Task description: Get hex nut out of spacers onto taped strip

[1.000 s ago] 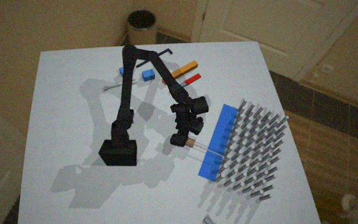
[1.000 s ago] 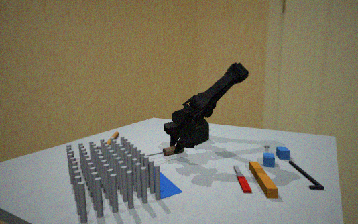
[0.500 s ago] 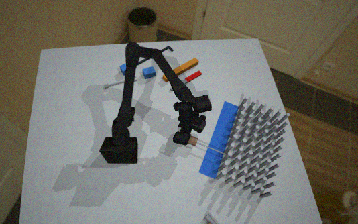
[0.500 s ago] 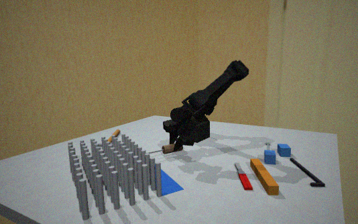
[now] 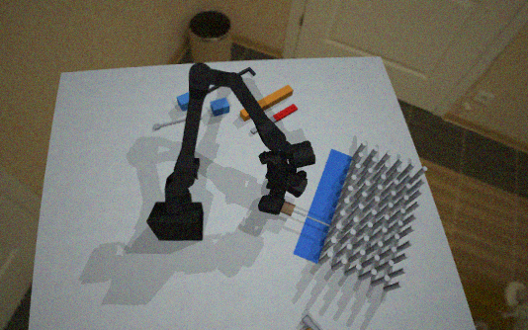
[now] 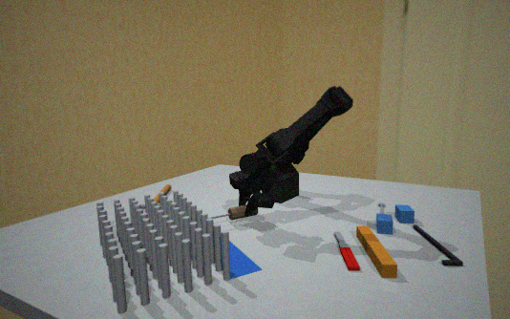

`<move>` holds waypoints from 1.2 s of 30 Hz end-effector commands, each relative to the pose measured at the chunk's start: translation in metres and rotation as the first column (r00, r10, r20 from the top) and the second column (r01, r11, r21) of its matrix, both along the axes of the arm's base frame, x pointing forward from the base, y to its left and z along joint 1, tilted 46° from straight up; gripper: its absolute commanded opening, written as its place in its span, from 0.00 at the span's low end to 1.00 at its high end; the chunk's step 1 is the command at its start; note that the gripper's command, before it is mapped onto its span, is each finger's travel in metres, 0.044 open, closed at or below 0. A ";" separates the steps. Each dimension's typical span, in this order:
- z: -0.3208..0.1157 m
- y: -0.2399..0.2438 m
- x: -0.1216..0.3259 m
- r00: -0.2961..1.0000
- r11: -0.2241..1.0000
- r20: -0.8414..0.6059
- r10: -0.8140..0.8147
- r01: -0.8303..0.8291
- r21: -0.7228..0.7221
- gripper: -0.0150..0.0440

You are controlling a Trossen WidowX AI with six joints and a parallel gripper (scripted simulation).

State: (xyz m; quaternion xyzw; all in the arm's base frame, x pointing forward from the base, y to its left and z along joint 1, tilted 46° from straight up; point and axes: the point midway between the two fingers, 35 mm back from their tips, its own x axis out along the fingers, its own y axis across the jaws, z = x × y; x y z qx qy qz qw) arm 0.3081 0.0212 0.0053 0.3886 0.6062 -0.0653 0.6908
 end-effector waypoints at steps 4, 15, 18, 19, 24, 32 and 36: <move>0.000 -0.003 0.007 1.000 1.000 0.009 0.002 -0.002 -0.001 0.25; -0.002 -0.006 0.013 1.000 1.000 0.009 0.002 -0.002 -0.002 0.25; -0.003 -0.007 0.014 1.000 1.000 0.009 0.002 -0.001 -0.002 0.25; -0.003 -0.008 0.015 1.000 1.000 0.009 0.001 -0.001 -0.002 0.25; -0.004 -0.009 0.018 1.000 1.000 0.009 0.001 -0.001 -0.002 0.25; -0.005 -0.012 0.022 1.000 1.000 0.009 0.001 -0.001 -0.002 0.25; -0.006 -0.013 0.024 1.000 1.000 0.010 0.001 -0.001 -0.002 0.25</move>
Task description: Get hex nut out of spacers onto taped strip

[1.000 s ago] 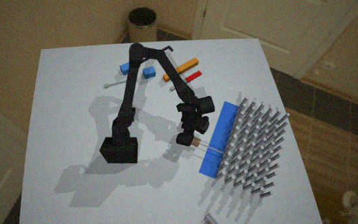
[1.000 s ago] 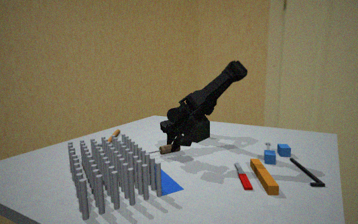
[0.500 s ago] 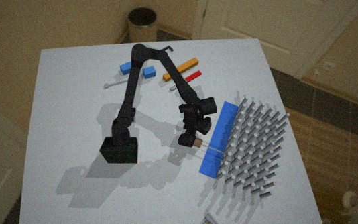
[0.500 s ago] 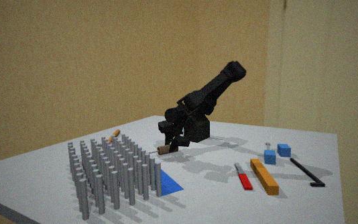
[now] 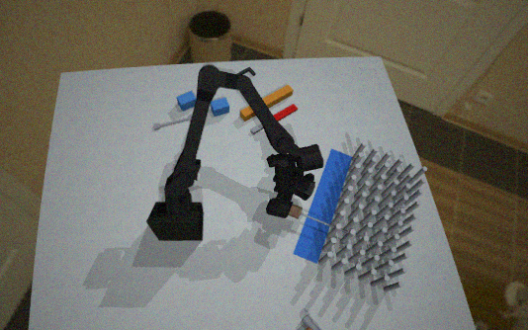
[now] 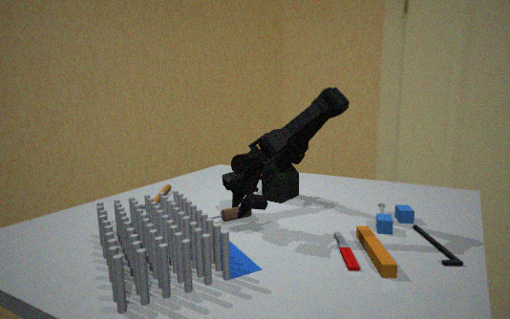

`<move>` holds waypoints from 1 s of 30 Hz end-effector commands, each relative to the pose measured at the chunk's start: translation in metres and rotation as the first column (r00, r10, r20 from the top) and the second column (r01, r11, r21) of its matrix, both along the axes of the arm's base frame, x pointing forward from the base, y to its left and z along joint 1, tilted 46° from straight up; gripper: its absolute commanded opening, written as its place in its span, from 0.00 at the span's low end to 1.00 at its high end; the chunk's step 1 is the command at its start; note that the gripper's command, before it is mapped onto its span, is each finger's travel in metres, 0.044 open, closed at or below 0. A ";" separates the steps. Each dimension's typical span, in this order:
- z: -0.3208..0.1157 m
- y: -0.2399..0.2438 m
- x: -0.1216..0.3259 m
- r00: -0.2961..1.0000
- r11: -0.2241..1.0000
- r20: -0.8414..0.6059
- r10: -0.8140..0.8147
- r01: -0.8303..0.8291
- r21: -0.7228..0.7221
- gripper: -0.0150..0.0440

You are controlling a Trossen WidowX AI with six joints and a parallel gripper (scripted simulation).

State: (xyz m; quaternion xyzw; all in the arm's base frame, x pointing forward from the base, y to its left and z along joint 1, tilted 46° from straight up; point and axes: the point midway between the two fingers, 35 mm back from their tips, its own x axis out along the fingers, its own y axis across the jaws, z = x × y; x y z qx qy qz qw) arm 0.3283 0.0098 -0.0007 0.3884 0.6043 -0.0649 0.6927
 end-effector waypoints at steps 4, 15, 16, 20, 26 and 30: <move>-0.001 -0.003 0.006 1.000 1.000 0.004 0.001 -0.001 -0.001 0.25; -0.003 -0.007 0.012 1.000 1.000 0.005 0.001 -0.001 -0.001 0.25; -0.003 -0.007 0.013 1.000 1.000 0.005 0.001 -0.001 -0.001 0.25; -0.003 -0.008 0.015 1.000 1.000 0.005 0.001 -0.001 -0.001 0.25; -0.005 -0.010 0.018 1.000 1.000 0.005 0.001 -0.001 -0.001 0.25; -0.005 -0.012 0.020 1.000 1.000 0.005 0.001 -0.001 -0.001 0.25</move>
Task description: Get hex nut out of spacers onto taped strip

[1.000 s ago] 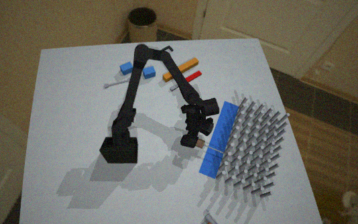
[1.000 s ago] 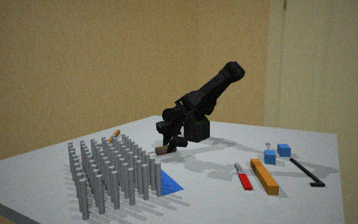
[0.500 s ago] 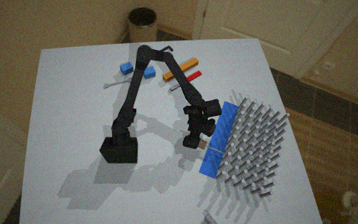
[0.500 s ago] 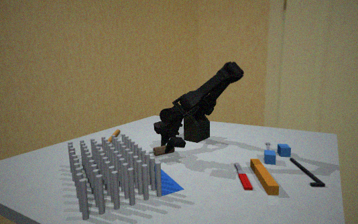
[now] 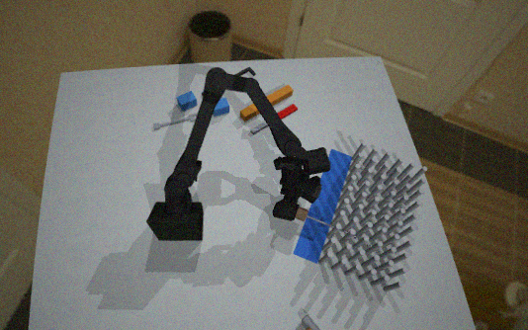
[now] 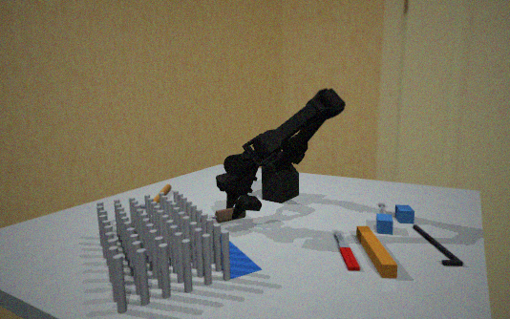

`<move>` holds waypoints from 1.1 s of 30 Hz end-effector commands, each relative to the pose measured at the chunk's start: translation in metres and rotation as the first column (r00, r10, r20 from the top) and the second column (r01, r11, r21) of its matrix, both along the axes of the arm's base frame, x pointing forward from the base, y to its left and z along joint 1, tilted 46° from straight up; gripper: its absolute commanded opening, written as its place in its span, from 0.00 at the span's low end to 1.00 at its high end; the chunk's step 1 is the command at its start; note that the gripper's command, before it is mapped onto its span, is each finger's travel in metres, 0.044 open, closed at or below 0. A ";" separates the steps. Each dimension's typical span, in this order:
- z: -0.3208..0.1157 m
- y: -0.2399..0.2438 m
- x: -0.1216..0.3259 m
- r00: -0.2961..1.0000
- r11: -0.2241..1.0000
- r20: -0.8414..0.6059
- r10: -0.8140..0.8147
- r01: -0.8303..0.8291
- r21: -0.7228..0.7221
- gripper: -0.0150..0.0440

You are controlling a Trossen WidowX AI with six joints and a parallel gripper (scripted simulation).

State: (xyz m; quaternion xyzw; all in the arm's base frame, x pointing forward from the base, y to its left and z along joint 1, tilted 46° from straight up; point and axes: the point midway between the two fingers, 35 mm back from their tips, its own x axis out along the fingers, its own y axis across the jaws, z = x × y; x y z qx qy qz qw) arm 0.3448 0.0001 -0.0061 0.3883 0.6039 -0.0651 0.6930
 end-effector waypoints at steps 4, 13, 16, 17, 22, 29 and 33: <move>-0.001 -0.003 0.006 1.000 1.000 0.005 0.001 -0.001 -0.001 0.25; -0.002 -0.006 0.011 1.000 1.000 0.005 0.001 -0.001 -0.001 0.25; -0.003 -0.007 0.013 1.000 1.000 0.005 0.001 -0.001 -0.001 0.25; -0.003 -0.007 0.013 1.000 1.000 0.005 0.001 -0.001 -0.001 0.25; -0.004 -0.009 0.016 1.000 1.000 0.006 0.001 -0.001 -0.001 0.25; -0.005 -0.011 0.019 1.000 1.000 0.006 0.001 -0.001 -0.001 0.25; -0.005 -0.012 0.021 1.000 1.000 0.006 0.001 -0.001 -0.002 0.25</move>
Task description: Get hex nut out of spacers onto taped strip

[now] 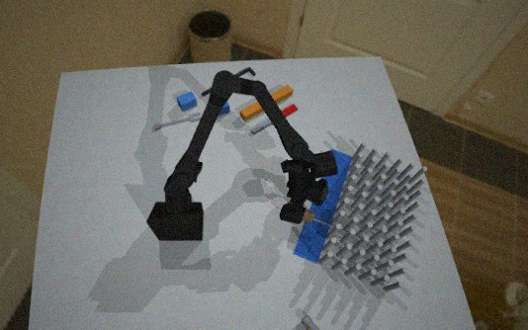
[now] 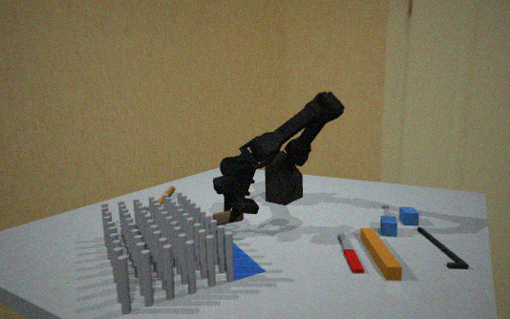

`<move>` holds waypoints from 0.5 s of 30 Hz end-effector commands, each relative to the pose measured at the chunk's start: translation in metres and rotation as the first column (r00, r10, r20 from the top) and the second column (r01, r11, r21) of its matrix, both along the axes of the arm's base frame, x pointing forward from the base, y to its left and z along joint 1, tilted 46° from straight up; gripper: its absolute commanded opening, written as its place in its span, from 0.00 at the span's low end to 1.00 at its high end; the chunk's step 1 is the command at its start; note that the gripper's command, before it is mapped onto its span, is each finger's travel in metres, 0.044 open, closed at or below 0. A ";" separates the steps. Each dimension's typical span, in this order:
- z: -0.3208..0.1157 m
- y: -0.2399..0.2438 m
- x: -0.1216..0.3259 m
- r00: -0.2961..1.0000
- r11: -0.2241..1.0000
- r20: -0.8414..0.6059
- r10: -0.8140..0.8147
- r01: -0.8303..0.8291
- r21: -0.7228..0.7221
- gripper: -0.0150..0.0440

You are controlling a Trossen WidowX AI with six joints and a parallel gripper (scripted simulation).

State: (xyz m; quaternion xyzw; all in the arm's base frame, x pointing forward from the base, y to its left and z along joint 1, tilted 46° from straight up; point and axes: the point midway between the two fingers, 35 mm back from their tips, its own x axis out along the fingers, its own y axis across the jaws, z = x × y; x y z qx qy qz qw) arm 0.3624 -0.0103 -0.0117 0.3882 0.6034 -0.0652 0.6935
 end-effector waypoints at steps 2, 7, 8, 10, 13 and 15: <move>0.000 -0.003 0.005 1.000 1.000 0.005 0.002 -0.002 -0.001 0.25; -0.001 -0.004 0.007 1.000 1.000 0.005 0.002 -0.002 -0.001 0.25; -0.001 -0.004 0.008 1.000 1.000 0.005 0.002 -0.002 -0.001 0.25; -0.001 -0.005 0.009 1.000 1.000 0.005 0.002 -0.002 -0.001 0.25; -0.002 -0.006 0.010 1.000 1.000 0.006 0.001 -0.001 -0.001 0.25; -0.002 -0.007 0.011 1.000 1.000 0.006 0.001 -0.001 -0.001 0.25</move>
